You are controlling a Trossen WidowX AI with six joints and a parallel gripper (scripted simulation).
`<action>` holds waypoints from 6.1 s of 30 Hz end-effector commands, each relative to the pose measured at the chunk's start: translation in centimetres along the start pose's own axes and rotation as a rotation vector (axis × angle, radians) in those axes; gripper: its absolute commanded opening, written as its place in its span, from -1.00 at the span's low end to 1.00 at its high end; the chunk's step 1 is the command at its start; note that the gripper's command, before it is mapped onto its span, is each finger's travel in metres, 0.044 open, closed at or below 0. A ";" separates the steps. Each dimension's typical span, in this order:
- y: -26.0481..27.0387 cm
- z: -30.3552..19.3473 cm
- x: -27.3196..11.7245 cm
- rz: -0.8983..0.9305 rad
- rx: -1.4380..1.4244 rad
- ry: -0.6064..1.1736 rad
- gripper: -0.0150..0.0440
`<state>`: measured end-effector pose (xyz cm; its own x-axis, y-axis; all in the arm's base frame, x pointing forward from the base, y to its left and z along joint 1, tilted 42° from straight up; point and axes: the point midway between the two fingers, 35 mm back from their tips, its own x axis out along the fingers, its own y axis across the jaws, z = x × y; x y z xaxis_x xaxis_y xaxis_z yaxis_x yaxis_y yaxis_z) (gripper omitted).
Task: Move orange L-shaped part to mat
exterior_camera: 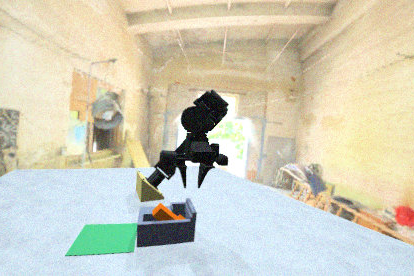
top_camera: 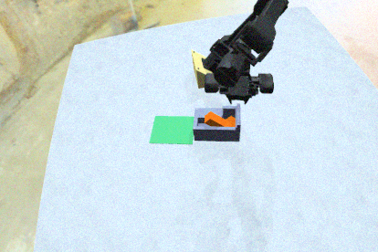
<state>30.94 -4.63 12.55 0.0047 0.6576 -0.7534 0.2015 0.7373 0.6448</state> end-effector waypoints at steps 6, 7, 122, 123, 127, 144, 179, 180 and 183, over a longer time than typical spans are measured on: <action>0.0 0.0 0.0 0.000 0.002 -0.002 0.12; 0.0 0.0 0.0 0.000 0.002 -0.002 0.12; -7.4 0.8 5.5 0.011 -1.576 0.019 -0.49; -7.4 0.8 5.4 0.011 -1.576 0.019 -0.49; -7.4 0.8 4.7 0.011 -1.576 0.018 -0.49; -7.4 0.9 2.1 0.011 -1.575 0.018 -0.49; -9.6 0.8 -1.3 0.009 -1.574 0.020 -0.49; -10.2 0.7 -1.2 0.009 -1.574 0.020 -0.49; -11.9 0.6 -1.2 0.008 -1.574 0.021 -0.49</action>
<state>29.56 -13.24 6.73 -0.0121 0.6556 -0.7550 -0.9804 0.1407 0.1379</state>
